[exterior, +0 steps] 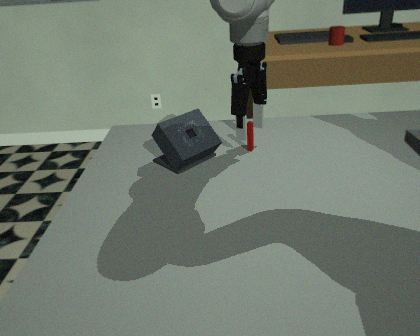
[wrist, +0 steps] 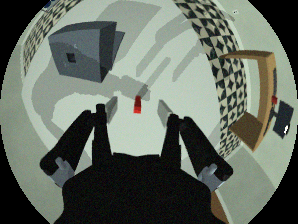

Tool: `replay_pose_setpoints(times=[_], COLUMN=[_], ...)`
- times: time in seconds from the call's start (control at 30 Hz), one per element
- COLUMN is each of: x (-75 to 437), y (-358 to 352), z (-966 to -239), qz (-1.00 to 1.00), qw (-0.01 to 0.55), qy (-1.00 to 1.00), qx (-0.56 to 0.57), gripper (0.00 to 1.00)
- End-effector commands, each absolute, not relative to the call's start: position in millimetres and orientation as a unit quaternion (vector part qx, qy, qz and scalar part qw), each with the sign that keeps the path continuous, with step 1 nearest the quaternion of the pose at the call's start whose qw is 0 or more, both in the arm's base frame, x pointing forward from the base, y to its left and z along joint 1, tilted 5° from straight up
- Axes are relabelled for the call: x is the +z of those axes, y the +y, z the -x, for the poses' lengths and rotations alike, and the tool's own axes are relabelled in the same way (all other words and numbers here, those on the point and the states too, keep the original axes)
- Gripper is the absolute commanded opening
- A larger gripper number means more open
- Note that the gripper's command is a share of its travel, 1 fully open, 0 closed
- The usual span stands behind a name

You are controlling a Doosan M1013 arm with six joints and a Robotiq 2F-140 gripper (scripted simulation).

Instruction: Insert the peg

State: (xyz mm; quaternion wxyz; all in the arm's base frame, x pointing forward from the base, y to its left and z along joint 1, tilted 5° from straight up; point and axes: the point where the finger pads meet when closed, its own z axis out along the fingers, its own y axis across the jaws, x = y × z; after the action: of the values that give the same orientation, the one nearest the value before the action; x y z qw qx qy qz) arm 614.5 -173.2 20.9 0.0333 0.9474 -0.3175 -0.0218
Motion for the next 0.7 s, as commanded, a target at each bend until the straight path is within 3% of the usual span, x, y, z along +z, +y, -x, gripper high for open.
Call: replay_pose_setpoints(times=[0.0,0.67], x=[21.0,21.0], y=[-173.2,-173.2], z=[-614.5,-614.5], qz=[-0.947,-0.947], qw=[0.033,0.033], qy=[-0.317,-0.317], qx=[-0.022,-0.022], gripper=[0.54,0.22])
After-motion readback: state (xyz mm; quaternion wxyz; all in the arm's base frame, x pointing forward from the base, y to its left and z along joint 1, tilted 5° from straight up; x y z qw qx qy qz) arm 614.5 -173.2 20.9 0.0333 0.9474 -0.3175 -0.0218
